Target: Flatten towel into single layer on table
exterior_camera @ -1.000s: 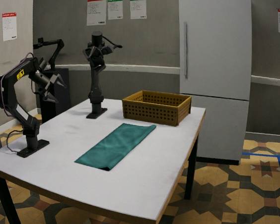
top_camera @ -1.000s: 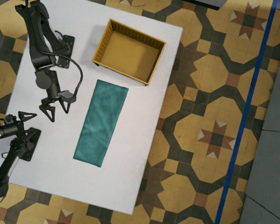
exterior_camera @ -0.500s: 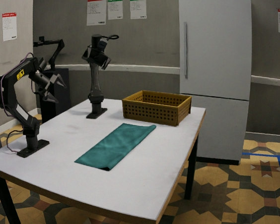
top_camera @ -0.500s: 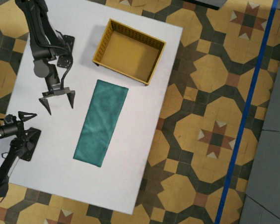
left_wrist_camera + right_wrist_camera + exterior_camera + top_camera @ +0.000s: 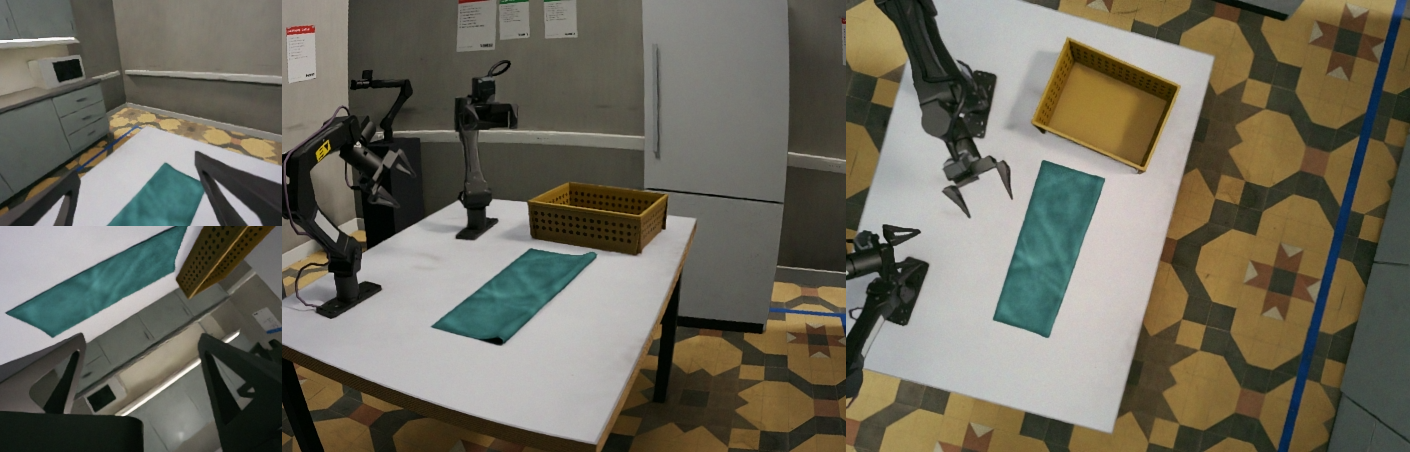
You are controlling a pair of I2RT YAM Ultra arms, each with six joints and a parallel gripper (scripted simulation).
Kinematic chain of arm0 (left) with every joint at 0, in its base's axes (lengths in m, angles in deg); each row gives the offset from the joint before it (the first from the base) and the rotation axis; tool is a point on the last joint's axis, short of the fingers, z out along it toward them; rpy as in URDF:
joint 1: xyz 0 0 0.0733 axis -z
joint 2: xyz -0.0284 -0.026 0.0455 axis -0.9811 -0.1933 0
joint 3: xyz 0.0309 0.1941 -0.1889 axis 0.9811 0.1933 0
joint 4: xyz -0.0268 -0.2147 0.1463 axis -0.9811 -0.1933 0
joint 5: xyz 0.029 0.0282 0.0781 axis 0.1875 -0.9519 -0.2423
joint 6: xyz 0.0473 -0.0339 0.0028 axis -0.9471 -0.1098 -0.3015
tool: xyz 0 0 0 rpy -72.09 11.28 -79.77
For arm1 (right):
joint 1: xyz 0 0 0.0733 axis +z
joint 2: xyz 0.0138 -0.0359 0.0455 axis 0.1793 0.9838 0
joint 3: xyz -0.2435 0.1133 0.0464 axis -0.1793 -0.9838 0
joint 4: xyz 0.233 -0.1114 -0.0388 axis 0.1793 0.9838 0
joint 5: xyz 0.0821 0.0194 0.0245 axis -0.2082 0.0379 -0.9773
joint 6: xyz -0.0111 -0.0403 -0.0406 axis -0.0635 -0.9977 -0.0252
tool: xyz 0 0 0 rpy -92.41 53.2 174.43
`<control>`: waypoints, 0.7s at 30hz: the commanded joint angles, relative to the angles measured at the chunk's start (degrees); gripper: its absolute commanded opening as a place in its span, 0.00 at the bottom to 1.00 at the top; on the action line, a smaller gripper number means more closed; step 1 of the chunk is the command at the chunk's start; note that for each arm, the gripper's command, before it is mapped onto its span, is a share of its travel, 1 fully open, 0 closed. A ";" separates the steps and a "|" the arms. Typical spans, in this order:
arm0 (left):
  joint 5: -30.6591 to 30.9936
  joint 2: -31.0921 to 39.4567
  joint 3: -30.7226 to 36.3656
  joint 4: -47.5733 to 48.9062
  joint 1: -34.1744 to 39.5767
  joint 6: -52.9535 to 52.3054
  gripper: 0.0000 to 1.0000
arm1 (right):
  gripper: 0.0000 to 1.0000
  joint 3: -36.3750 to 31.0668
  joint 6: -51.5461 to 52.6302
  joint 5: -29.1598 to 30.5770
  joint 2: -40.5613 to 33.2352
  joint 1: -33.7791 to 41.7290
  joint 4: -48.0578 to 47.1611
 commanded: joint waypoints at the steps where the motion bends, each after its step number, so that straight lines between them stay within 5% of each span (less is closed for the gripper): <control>1: -4.44 1.56 1.21 3.95 -4.39 -3.81 1.00 | 1.00 0.25 0.00 0.05 0.01 -0.01 -0.15; 2: -7.66 1.04 1.29 4.02 -5.46 -3.77 1.00 | 1.00 0.25 0.00 0.05 0.01 -0.01 -0.15; 5: 1.74 0.87 -0.42 4.88 -14.66 -4.30 1.00 | 1.00 0.25 0.00 0.05 0.01 -0.01 -0.15; 7: -7.91 1.17 -0.26 4.88 -15.61 -3.90 1.00 | 1.00 0.25 0.00 0.05 0.01 -0.01 -0.15; 10: 1.97 0.67 -0.43 5.20 -25.10 -4.18 1.00 | 1.00 0.25 0.00 0.05 0.01 -0.01 -0.15; 11: -4.43 1.56 -0.03 5.21 -24.97 -4.03 1.00 | 1.00 0.25 0.00 0.05 0.01 -0.01 -0.15; 14: -7.47 0.74 -0.36 5.38 -26.40 -3.95 1.00 | 1.00 0.25 0.00 0.05 0.01 -0.01 -0.15; 17: 2.06 0.58 -0.42 5.34 -35.47 -3.49 1.00 | 1.00 0.25 0.00 0.05 0.01 -0.01 -0.15; 19: -7.82 0.96 -0.24 5.25 -36.28 -3.84 1.00 | 1.00 0.25 0.00 0.05 0.01 -0.01 -0.15; 21: 1.33 0.88 -0.29 5.18 -45.16 -3.51 1.00 | 1.00 0.25 0.00 0.05 0.01 -0.01 -0.15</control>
